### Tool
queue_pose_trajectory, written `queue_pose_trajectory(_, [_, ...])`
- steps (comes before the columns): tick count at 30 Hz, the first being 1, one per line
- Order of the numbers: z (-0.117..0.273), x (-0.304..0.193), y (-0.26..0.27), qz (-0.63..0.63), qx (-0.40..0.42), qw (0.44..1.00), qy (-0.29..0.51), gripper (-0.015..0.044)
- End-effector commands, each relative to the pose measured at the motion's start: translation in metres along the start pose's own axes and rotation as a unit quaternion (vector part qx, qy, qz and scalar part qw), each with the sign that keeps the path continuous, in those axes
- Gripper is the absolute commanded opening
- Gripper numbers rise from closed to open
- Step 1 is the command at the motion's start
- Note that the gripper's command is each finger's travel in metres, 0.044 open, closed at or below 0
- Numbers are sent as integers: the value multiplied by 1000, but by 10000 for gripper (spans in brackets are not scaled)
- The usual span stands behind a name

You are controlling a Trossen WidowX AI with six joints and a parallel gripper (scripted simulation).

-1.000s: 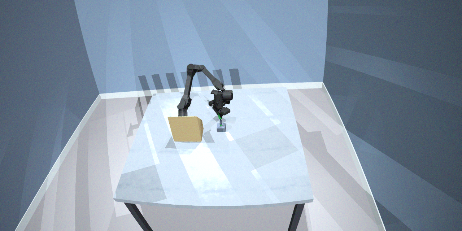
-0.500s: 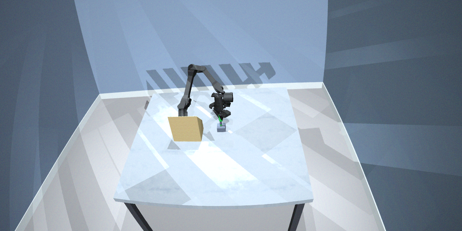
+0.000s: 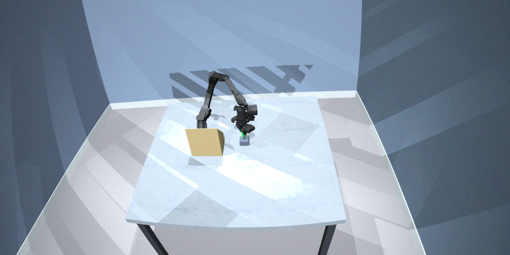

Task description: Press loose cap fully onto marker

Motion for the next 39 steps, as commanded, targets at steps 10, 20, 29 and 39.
queue_pose_trajectory(10, [-4, -2, 0, -2, 1, 1000, 1, 26])
queue_pose_trajectory(20, [-4, -2, 0, -2, 1, 1000, 1, 289])
queue_pose_trajectory(29, [-2, -1, 0, -3, 0, 1000, 1, 440])
queue_pose_trajectory(39, [71, -1, -1, -2, 0, 1000, 2, 440])
Point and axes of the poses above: the point midway between the two fingers, 35 mm back from their tips, its own z axis back along the fingers, its own y axis across the jaws, x = y × z, the point moved 6 cm from there along z, back along the fingers, and after that the axes turned 10 degrees about -z, right-handed, at the moved point
